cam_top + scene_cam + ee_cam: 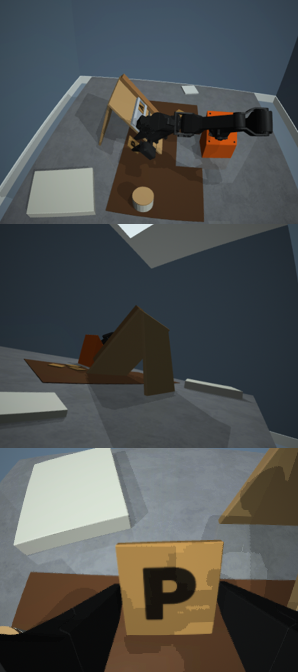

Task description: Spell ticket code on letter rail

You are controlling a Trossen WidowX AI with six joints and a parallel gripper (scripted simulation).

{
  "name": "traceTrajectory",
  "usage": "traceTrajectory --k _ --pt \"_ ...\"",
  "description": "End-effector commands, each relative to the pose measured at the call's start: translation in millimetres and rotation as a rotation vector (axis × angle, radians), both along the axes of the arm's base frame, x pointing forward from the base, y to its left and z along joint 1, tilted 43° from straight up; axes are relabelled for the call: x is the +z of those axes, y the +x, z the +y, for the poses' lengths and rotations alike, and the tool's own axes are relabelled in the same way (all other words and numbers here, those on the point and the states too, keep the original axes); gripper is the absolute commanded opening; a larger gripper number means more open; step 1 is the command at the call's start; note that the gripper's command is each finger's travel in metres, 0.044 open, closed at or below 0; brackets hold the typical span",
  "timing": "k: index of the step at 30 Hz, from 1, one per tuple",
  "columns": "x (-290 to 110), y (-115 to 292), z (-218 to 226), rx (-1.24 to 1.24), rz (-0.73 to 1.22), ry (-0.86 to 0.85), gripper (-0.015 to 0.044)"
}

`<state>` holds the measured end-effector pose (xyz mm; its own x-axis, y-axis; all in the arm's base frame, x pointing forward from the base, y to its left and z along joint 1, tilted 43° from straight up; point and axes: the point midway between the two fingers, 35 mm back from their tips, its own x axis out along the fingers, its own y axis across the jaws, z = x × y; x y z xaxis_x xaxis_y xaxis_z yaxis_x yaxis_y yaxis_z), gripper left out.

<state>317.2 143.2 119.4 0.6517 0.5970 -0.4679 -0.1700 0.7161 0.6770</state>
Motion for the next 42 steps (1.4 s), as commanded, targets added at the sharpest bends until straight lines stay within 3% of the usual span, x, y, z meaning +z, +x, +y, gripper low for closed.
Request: traceTrajectory --k 1,42 --pt "1.1 -0.4 -1.6 -0.018 0.003 0.013 0.0000" --pt "-14.8 0.5 -11.8 -0.018 0.003 0.012 0.0000"
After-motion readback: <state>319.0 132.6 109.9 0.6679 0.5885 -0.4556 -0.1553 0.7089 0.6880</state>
